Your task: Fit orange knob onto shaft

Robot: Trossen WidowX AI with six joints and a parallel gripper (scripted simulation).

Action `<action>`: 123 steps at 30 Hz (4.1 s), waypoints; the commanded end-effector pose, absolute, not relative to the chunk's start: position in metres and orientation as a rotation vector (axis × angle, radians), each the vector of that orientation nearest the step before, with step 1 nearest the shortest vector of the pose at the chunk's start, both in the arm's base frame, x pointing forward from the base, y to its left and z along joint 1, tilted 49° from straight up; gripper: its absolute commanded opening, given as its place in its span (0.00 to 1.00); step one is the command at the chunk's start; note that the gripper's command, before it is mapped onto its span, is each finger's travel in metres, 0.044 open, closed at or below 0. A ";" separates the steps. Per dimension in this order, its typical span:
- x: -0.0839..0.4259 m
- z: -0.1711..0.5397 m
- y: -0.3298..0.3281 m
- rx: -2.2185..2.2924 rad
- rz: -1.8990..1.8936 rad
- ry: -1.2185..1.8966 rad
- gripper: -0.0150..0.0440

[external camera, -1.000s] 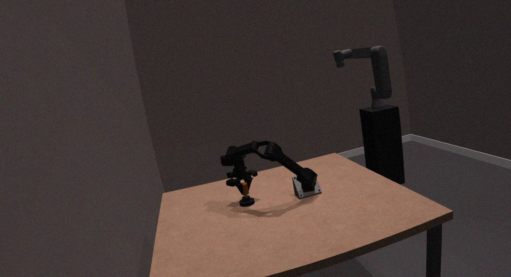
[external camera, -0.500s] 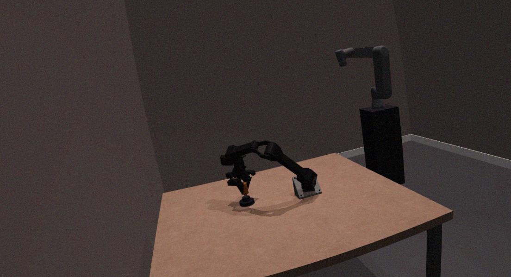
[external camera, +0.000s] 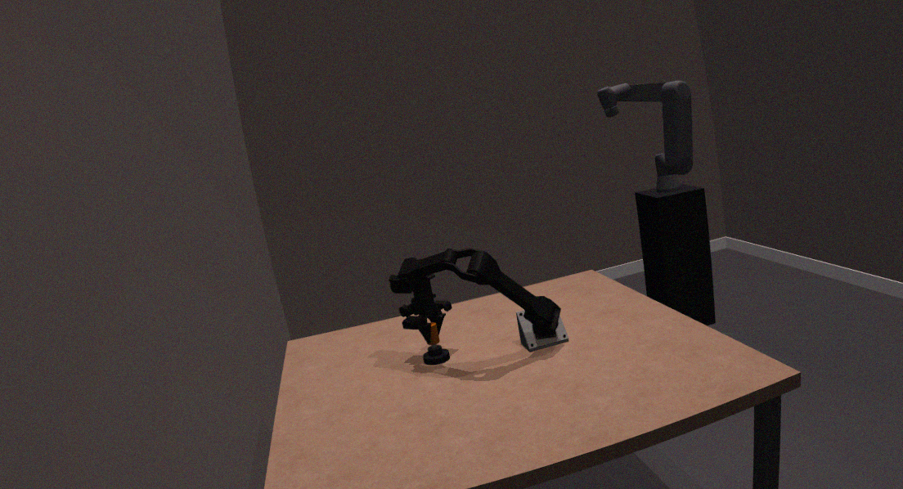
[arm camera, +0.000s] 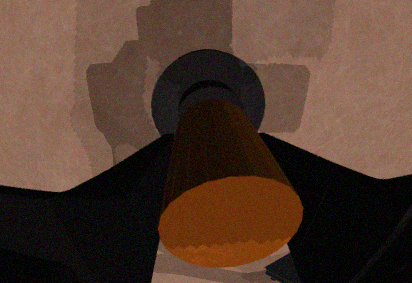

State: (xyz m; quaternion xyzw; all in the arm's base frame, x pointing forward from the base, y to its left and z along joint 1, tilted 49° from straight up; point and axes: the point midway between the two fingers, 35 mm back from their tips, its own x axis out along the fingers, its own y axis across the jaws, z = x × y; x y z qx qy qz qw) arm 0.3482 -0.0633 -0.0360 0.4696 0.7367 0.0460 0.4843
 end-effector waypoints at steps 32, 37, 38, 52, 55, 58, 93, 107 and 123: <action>0.348 -0.037 -0.063 1.157 0.095 1.794 0.25; 0.348 -0.037 -0.063 1.157 0.095 1.794 0.25; 0.348 -0.037 -0.063 1.157 0.095 1.794 0.25; 0.350 -0.034 -0.069 1.106 0.158 1.776 0.25; 0.349 -0.034 -0.067 1.106 0.158 1.776 0.25; 0.349 -0.034 -0.066 1.106 0.158 1.776 0.25; 0.348 -0.037 -0.064 1.114 0.148 1.779 0.25; 0.348 -0.038 -0.064 1.098 0.167 1.774 0.25; 0.347 -0.050 -0.053 1.094 0.173 1.772 0.25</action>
